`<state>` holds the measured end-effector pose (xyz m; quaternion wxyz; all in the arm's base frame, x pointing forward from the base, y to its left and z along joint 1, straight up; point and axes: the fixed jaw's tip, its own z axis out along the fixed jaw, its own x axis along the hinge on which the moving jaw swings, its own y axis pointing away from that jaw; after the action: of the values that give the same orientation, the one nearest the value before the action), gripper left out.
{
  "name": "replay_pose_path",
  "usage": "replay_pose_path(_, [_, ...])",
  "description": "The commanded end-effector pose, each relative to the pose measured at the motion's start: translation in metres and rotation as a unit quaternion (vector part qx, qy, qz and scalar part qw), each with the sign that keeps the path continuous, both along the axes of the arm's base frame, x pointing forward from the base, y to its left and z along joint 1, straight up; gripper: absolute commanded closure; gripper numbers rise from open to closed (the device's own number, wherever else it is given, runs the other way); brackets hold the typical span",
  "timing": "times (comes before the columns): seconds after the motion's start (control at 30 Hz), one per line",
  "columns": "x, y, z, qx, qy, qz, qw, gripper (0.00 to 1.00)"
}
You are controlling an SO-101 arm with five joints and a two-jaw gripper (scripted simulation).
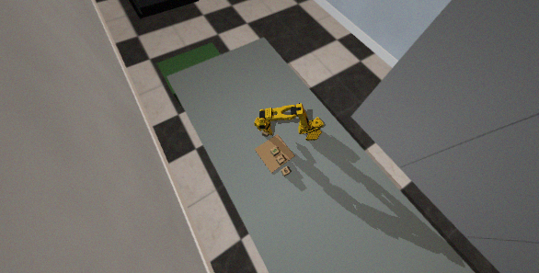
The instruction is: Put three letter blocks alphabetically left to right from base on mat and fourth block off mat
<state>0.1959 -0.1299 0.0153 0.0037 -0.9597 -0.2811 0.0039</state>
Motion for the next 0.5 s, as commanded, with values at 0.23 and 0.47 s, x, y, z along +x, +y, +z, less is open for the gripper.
replay_pose_path(0.23, [0.0129, -0.0097, 0.0237, -0.035, -0.055, -0.001, 0.998, 0.66])
replay_pose_path(0.47, [0.0121, -0.0081, 0.0236, -0.035, -0.055, -0.001, 0.998, 0.69])
